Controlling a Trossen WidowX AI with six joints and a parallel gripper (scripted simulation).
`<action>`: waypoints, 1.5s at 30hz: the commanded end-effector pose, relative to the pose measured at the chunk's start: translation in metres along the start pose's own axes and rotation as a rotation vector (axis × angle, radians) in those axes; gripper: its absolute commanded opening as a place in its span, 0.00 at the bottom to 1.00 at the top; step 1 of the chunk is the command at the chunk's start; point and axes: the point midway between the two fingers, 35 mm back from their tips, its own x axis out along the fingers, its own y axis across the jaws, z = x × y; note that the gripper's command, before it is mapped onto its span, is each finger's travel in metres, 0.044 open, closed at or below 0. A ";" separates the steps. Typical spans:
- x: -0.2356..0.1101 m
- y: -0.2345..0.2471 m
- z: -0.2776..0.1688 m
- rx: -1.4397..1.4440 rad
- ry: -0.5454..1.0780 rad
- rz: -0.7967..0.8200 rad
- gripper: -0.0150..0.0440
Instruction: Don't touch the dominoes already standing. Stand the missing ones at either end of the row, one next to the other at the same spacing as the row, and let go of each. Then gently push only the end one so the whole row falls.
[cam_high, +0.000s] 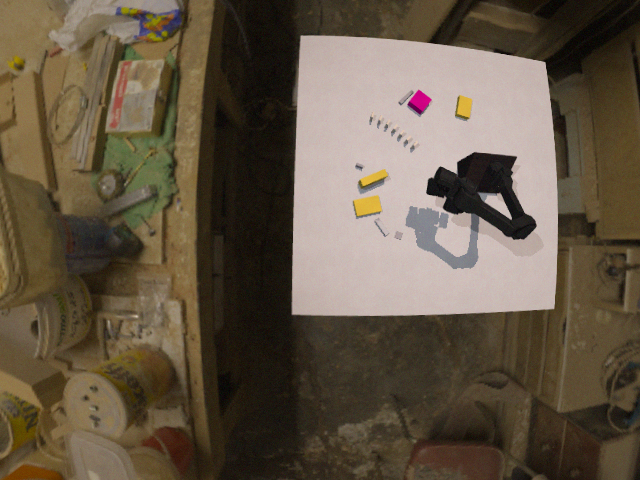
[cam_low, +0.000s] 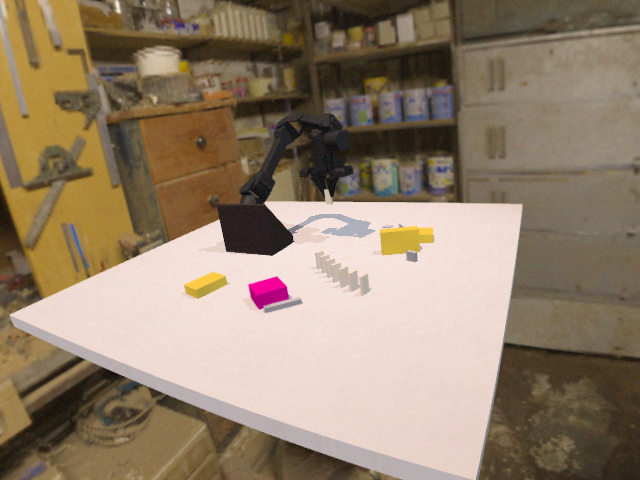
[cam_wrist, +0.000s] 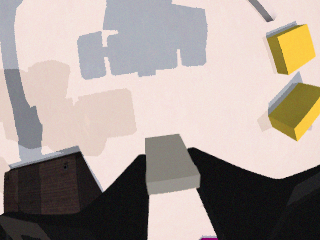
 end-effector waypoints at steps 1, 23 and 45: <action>-0.006 0.002 0.000 0.005 0.002 0.006 0.44; -0.009 -0.079 -0.184 1.941 0.010 -0.016 0.44; 0.028 -0.086 -0.201 2.093 0.008 -0.018 0.44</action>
